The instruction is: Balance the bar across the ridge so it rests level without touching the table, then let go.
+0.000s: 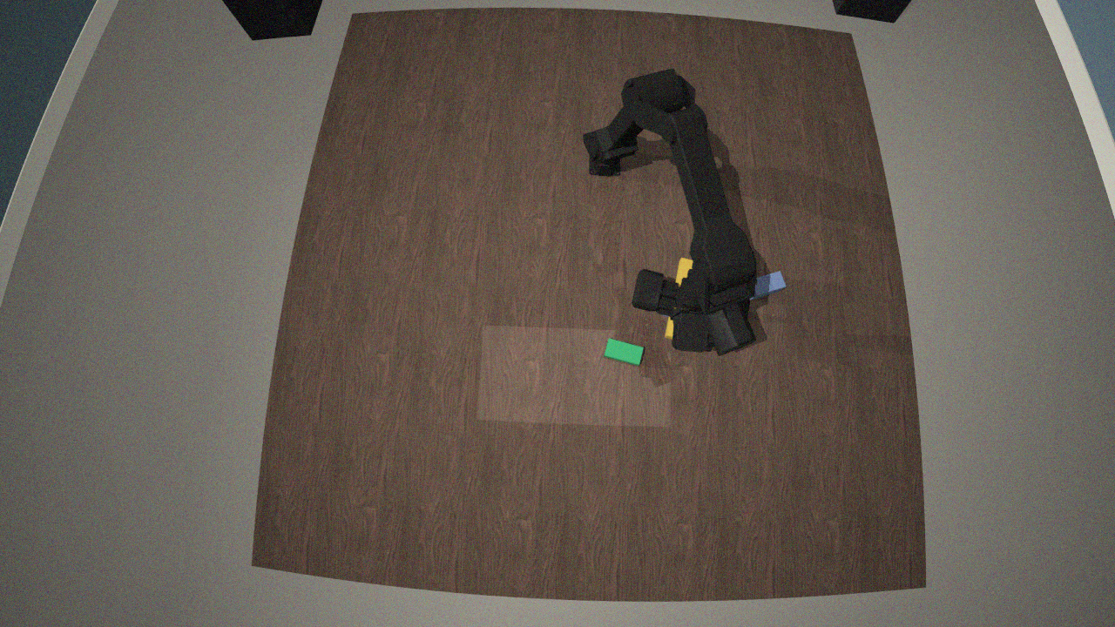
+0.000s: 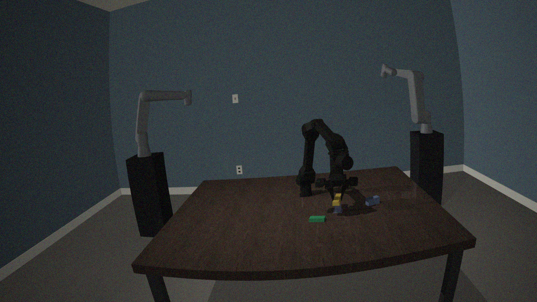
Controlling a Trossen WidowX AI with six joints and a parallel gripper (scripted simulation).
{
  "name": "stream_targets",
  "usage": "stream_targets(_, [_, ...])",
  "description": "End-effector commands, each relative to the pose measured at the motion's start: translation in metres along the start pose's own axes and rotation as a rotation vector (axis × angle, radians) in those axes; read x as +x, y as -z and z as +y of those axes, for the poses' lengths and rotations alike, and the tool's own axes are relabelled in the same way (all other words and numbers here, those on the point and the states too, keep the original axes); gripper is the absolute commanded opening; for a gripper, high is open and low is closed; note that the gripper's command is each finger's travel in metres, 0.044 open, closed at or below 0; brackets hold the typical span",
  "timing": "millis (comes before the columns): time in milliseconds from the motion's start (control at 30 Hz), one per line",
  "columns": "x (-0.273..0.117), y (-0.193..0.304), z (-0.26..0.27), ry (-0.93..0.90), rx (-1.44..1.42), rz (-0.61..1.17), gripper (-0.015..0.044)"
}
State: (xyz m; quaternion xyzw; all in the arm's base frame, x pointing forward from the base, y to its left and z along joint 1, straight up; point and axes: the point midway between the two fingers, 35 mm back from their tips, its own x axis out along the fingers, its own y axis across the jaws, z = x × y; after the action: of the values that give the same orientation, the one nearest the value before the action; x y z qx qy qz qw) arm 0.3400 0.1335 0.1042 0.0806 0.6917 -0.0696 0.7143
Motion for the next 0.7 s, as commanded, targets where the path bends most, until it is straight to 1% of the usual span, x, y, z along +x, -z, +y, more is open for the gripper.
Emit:
stream_targets(0, [0.0023,0.0001,0.0002,0.001,-0.001,0.004,0.0000])
stream_targets(667, [0.0040,0.0001,0.0000,0.001,-0.001,0.004,0.0000])
